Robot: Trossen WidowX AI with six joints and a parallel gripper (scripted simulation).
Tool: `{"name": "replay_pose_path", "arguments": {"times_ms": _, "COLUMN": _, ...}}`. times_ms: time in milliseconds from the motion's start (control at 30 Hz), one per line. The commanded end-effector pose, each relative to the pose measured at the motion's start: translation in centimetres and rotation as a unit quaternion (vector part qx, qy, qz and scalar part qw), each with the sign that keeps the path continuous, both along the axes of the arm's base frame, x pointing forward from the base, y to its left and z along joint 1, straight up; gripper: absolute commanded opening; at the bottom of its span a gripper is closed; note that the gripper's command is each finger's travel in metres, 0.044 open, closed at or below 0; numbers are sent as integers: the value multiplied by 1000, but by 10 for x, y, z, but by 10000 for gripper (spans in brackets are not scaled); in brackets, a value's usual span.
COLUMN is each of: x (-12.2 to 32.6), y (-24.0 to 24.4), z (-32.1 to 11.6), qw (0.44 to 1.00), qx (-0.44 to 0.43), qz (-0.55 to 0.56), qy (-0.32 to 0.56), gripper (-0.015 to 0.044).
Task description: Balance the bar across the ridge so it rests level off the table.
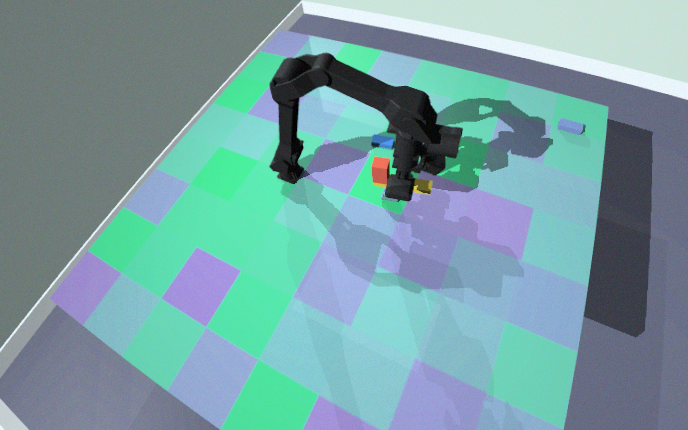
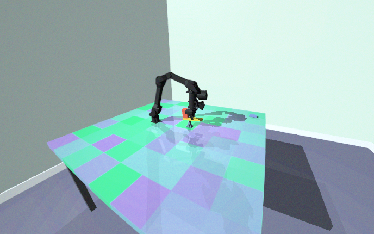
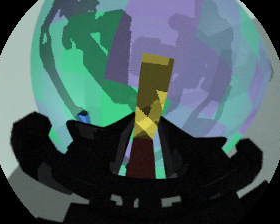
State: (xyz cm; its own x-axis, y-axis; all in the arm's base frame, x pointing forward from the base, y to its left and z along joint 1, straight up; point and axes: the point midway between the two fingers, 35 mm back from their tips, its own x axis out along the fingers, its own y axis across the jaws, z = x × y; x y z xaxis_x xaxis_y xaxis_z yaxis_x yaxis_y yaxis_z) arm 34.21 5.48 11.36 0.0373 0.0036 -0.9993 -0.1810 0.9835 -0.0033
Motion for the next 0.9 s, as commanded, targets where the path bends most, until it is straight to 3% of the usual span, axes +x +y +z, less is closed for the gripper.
{"name": "replay_pose_path", "arguments": {"times_ms": 0, "x": 0, "y": 0, "z": -1, "qw": 1000, "qx": 1, "qz": -2, "qy": 0, "gripper": 0}}
{"name": "replay_pose_path", "arguments": {"times_ms": 867, "x": 0, "y": 0, "z": -3, "qw": 1000, "qx": 1, "qz": -2, "qy": 0, "gripper": 0}}
